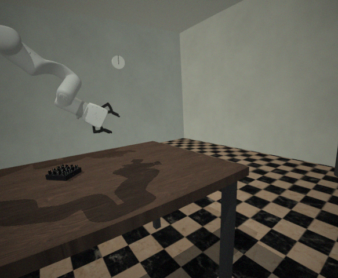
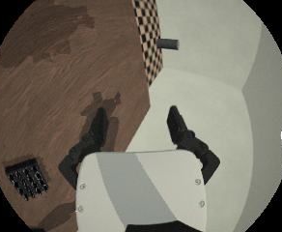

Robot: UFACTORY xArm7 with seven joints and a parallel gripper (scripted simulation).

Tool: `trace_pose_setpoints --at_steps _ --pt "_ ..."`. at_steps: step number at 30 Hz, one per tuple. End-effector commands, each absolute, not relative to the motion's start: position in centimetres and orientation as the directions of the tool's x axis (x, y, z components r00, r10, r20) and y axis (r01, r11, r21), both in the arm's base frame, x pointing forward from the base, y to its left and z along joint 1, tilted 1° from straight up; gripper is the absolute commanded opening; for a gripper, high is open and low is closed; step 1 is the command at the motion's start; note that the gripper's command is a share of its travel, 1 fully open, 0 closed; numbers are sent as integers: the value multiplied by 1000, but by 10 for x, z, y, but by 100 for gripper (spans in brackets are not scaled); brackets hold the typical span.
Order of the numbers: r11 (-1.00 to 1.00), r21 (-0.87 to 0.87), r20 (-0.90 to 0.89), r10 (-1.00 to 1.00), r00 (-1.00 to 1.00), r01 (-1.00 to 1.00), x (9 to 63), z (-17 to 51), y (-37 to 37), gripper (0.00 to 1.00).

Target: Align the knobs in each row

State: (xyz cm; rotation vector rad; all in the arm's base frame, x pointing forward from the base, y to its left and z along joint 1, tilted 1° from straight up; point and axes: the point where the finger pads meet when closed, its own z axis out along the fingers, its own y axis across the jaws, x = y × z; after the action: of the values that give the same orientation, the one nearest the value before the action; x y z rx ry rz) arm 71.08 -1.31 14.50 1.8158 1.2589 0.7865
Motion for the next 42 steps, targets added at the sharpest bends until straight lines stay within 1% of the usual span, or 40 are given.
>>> trace_pose_setpoints --at_steps 1,11,13,26,28,42 --pt "-239 841 59 933 356 486 703 143 -18 100" --pt "-239 841 59 933 356 486 703 143 -18 100" --pt "-293 799 61 908 415 525 685 133 -25 100" --pt "-293 799 61 908 415 525 685 133 -25 100" --pt "-350 748 57 880 471 563 665 122 -31 100" --pt "-350 748 57 880 471 563 665 122 -31 100"
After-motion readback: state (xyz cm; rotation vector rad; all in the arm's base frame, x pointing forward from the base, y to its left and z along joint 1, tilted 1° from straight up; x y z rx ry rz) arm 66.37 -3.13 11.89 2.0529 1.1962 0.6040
